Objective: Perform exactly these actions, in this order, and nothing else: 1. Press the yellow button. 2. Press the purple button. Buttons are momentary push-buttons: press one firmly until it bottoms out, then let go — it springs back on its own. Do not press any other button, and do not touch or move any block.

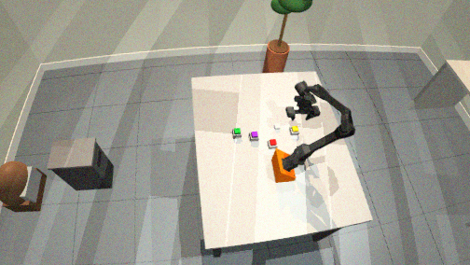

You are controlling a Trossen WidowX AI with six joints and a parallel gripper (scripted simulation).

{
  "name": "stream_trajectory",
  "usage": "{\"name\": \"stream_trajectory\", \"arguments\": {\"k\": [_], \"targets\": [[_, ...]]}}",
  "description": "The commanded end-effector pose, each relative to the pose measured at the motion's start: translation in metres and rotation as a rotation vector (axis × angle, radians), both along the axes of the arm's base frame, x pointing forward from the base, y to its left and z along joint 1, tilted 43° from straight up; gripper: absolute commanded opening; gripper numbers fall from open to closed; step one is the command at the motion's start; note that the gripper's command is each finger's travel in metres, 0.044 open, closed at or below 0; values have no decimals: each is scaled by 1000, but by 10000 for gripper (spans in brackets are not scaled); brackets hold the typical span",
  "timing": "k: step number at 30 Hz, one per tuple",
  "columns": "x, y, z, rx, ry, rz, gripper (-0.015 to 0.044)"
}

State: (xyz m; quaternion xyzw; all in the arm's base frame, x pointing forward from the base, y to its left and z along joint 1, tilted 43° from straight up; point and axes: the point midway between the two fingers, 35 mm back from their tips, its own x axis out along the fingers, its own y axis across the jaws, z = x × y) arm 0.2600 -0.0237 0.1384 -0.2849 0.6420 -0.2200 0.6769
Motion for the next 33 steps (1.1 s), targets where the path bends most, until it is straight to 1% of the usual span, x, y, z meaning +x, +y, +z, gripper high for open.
{"name": "stream_trajectory", "arguments": {"k": [1, 3, 7, 15, 16, 25, 33], "targets": [[1, 1, 2, -14, 13, 21, 400], [3, -6, -6, -13, 13, 21, 348], [6, -39, -41, -16, 12, 21, 242], [6, -41, -43, -17, 12, 21, 32], [6, -41, -43, -17, 12, 21, 20], [6, -41, -43, -17, 12, 21, 20], [8, -49, -52, -17, 11, 21, 20]]}}
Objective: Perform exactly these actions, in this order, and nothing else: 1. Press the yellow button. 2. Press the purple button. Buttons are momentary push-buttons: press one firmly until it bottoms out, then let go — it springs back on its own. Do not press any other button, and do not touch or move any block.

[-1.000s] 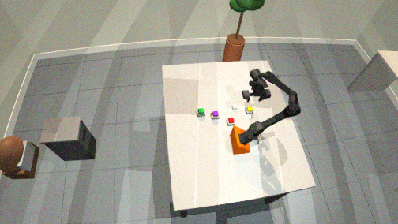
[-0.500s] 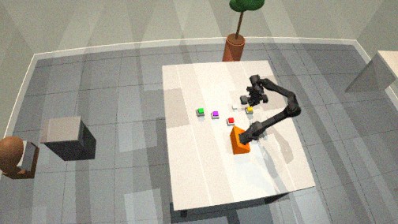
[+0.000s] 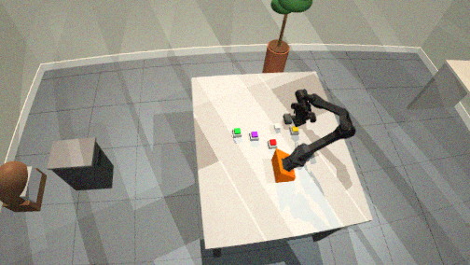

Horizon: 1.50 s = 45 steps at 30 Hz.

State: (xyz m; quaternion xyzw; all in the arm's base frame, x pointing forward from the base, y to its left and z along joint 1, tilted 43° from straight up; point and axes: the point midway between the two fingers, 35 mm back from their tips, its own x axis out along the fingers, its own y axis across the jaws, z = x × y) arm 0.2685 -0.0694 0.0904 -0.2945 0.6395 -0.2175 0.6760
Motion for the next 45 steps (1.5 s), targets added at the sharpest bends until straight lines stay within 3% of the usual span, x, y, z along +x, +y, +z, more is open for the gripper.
{"name": "stream_trajectory", "arguments": {"k": [1, 33, 45], "targets": [[-1, -4, -5, -5, 8, 5, 20], [0, -17, -18, -7, 8, 4, 20], [-4, 32, 32, -1, 9, 5, 20]]}}
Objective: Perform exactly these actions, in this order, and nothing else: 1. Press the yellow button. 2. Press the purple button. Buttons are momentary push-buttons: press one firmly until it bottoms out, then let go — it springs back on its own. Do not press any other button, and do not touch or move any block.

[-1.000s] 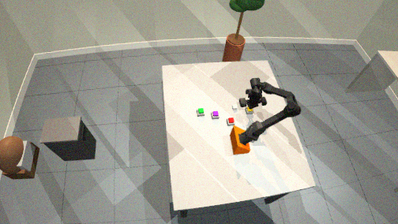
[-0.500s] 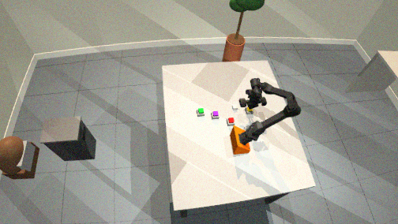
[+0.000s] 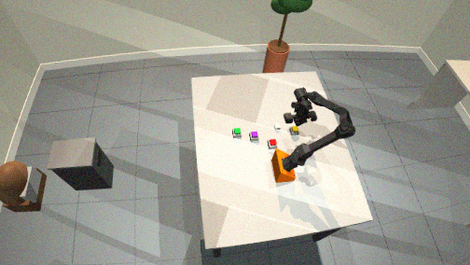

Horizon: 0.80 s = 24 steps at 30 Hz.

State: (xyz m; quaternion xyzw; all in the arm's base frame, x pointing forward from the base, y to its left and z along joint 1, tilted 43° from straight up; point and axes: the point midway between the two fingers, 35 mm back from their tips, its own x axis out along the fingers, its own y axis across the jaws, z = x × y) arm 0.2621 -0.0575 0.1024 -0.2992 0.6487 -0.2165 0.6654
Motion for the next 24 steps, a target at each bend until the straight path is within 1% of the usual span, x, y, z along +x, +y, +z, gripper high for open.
{"name": "stream_trajectory", "arguments": {"k": [1, 3, 6, 8, 13, 16, 19, 21, 24], "targets": [[1, 28, 30, 6, -19, 7, 20], [-1, 35, 38, 5, -19, 7, 20], [-1, 35, 38, 5, -19, 7, 20], [2, 44, 31, 11, -19, 10, 20], [11, 114, -24, 44, -15, 18, 20], [2, 156, -61, 47, -12, 17, 20], [-16, 193, -99, 37, -13, 12, 20], [-31, 212, -122, 25, -16, 9, 20], [-37, 218, -130, 20, -18, 7, 20]]}}
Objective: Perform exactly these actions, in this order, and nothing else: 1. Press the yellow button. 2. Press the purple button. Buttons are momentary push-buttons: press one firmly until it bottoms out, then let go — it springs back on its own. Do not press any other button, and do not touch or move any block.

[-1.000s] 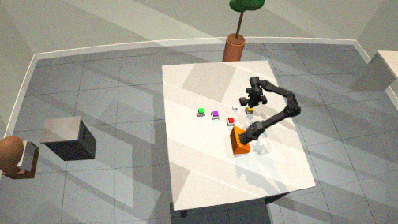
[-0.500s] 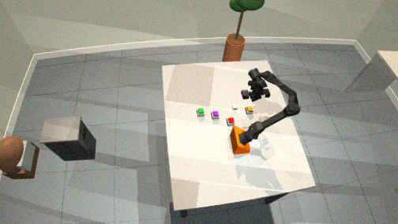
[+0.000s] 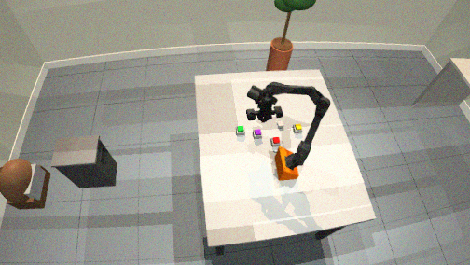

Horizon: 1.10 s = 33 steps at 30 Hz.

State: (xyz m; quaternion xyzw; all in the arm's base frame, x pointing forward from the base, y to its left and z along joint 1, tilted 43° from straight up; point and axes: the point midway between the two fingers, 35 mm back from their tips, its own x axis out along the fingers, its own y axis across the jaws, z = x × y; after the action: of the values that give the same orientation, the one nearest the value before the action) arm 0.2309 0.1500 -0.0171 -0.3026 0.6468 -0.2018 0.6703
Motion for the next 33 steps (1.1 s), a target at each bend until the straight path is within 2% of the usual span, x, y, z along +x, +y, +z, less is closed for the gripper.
{"name": "stream_trajectory", "arguments": {"k": [1, 6, 11, 33], "targets": [[-6, 10, -11, 3, -19, -20, 20], [-6, 9, -13, 3, -19, -20, 20], [-1, -29, -55, 2, -21, -20, 20], [2, -50, -78, 0, -22, -20, 20]]}}
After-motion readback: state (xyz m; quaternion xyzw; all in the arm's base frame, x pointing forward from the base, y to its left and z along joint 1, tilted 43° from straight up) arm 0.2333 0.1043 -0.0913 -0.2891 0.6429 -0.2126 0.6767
